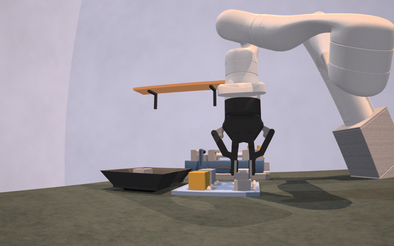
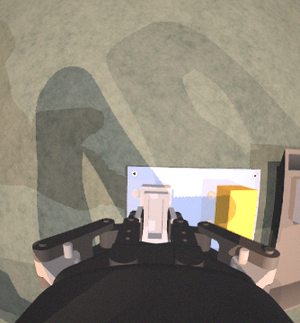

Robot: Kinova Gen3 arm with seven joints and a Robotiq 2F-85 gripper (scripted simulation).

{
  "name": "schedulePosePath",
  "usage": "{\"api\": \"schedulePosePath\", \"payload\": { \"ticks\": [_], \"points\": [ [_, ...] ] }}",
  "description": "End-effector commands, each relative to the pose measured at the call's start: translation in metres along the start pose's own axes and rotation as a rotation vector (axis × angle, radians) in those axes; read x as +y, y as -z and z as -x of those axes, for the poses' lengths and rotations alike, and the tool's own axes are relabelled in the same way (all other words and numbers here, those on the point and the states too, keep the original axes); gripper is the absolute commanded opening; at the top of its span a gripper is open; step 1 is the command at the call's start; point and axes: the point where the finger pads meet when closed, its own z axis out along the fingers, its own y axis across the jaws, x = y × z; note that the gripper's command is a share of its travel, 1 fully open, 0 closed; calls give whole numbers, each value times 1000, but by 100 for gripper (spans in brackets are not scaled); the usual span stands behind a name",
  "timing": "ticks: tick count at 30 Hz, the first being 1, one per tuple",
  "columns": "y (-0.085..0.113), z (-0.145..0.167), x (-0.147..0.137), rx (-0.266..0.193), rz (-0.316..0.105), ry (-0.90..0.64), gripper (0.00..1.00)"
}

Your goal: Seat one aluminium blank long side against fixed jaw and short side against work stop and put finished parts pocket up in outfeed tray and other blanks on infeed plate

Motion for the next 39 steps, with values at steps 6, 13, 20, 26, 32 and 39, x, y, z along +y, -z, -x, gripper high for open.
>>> {"api": "schedulePosePath", "payload": {
  "ticks": [6, 13, 20, 26, 32, 39],
  "points": [
    [0, 0, 0, 1, 0, 1, 0],
    [0, 0, 0, 1, 0, 1, 0],
    [4, 0, 0, 1, 0, 1, 0],
    [18, 0, 0, 1, 0, 1, 0],
    [33, 0, 0, 1, 0, 1, 0],
    [64, 0, 0, 1, 0, 1, 0]
  ]
}}
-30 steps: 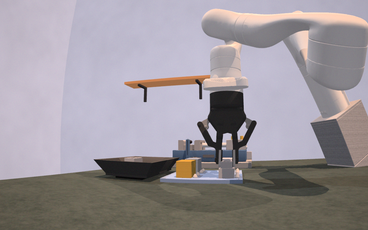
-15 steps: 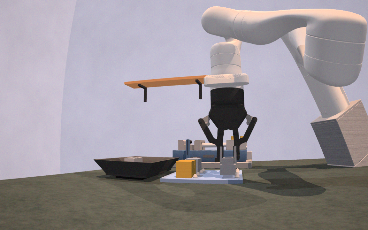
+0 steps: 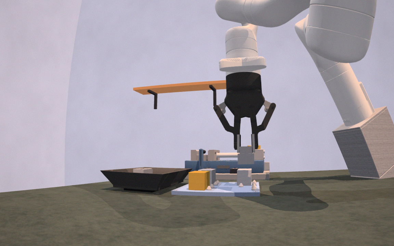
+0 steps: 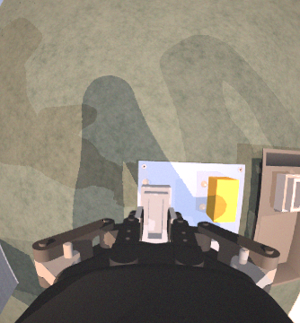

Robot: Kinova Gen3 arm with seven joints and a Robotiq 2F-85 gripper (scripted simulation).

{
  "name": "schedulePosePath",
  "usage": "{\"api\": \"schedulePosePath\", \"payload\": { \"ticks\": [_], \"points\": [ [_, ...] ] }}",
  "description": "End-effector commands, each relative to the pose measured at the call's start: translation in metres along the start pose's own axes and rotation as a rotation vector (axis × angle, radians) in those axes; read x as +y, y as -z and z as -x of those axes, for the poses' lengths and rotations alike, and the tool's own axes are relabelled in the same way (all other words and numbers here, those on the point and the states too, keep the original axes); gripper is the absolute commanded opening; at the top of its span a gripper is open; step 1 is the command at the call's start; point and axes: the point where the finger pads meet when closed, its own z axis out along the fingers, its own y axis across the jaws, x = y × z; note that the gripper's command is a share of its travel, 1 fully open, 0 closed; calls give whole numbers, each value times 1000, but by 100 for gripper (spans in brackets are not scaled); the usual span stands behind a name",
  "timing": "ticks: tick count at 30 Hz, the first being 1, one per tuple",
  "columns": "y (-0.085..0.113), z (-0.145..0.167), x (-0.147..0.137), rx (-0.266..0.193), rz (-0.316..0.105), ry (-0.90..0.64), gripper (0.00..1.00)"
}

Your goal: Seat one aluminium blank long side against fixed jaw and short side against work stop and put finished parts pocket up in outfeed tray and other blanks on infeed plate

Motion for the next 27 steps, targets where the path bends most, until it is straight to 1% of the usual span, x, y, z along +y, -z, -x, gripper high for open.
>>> {"api": "schedulePosePath", "payload": {
  "ticks": [1, 8, 10, 15, 20, 27],
  "points": [
    [17, -5, 5, 22, 14, -9, 0],
    [45, -4, 5, 22, 14, -9, 0],
    [45, -4, 5, 22, 14, -9, 0],
    [59, -4, 5, 22, 14, -9, 0],
    [65, -4, 5, 22, 14, -9, 0],
    [65, -4, 5, 22, 14, -9, 0]
  ]
}}
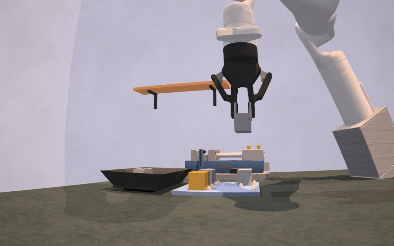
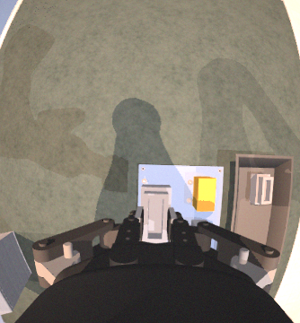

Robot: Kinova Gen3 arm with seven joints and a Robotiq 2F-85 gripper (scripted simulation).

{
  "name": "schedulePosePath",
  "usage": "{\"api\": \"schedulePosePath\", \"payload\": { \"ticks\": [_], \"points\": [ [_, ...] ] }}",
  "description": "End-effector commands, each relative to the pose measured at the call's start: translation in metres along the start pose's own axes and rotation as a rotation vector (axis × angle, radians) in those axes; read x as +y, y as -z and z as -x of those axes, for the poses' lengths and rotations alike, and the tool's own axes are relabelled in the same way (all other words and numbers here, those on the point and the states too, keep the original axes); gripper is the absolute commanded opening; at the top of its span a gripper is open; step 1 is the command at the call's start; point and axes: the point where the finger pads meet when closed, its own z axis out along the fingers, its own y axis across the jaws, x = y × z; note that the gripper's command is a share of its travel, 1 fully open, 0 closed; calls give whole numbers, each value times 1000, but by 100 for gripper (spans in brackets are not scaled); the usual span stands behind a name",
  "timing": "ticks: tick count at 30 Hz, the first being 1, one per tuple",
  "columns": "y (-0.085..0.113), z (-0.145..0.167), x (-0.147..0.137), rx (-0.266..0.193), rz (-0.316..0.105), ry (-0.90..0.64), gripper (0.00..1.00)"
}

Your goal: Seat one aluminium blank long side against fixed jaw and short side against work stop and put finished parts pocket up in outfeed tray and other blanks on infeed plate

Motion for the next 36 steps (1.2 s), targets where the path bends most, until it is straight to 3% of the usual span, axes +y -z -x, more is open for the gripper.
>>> {"api": "schedulePosePath", "payload": {
  "ticks": [1, 7, 17, 32, 36],
  "points": [
    [1, 0, 1, 2, 1, -1, 0],
    [1, 2, 8, -1, 0, -1, 0],
    [0, 13, 43, -13, -7, -4, 0],
    [-1, 63, 157, -15, -12, -6, 0],
    [-1, 70, 170, -12, -10, -5, 0]
  ]
}}
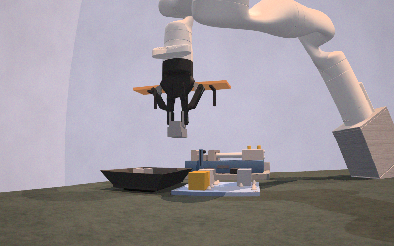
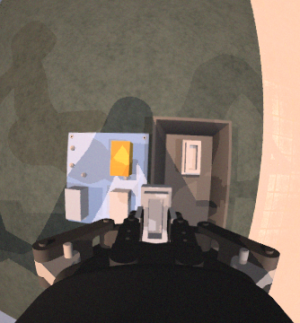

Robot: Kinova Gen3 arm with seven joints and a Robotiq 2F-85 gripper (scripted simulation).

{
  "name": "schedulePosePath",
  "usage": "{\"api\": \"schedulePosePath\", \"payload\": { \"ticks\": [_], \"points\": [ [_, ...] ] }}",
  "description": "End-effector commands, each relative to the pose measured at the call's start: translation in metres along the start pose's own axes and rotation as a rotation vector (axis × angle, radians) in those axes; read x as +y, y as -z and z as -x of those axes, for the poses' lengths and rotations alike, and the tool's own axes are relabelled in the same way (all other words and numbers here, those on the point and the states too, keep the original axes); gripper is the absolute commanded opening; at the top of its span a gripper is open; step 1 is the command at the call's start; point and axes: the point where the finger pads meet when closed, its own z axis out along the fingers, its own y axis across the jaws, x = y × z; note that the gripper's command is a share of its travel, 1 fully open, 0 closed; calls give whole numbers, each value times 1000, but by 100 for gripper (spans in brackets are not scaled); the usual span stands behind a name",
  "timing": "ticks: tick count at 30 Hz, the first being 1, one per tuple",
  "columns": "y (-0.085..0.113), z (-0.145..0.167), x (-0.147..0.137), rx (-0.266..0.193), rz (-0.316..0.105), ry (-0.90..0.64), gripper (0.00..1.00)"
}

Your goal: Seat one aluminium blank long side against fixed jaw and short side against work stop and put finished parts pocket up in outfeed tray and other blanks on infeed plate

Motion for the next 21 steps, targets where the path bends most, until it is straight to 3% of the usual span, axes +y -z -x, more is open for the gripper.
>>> {"api": "schedulePosePath", "payload": {
  "ticks": [1, 10, 21],
  "points": [
    [4, 16, 20, 1, 6, -16, 0],
    [6, 36, 54, 12, 15, -13, 0],
    [6, 39, 58, 13, 16, -12, 0]
  ]
}}
